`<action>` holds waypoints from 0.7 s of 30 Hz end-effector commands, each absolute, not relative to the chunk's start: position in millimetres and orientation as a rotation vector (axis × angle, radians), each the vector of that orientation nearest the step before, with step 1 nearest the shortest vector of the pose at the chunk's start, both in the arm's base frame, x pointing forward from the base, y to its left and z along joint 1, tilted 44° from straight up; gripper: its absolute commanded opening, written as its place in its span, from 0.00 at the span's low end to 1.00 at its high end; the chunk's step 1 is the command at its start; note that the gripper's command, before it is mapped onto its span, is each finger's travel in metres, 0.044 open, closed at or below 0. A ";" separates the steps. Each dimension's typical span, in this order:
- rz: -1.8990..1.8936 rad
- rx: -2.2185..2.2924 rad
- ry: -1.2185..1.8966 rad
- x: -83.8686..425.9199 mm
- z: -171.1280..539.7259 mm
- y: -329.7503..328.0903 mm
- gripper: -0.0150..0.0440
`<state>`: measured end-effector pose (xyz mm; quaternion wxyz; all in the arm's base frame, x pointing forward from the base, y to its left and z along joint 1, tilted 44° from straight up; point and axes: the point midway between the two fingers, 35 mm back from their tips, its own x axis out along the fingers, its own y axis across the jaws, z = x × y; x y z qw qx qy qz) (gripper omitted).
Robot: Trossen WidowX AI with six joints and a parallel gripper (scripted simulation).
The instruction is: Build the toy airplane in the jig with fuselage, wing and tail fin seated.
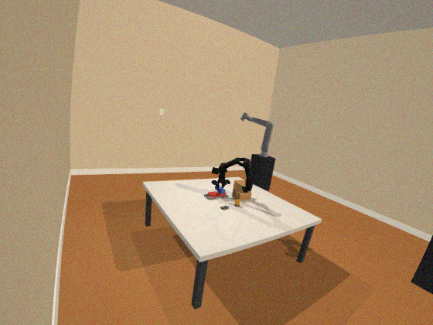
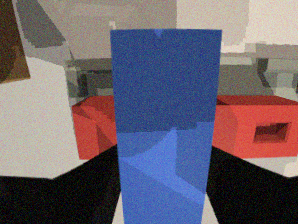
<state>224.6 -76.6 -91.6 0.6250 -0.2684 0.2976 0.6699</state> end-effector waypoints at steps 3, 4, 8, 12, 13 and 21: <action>1.537 -0.617 0.683 224.7 -91.3 -76.8 0.52; 1.537 -0.617 0.683 224.7 -91.3 -76.8 0.56; 1.537 -0.617 0.683 224.7 -91.3 -76.8 0.74; 1.537 -0.617 0.683 224.7 -91.3 -76.8 0.92; 1.537 -0.617 0.683 224.7 -91.3 -76.8 0.96; 1.537 -0.617 0.683 224.7 -91.3 -76.8 1.00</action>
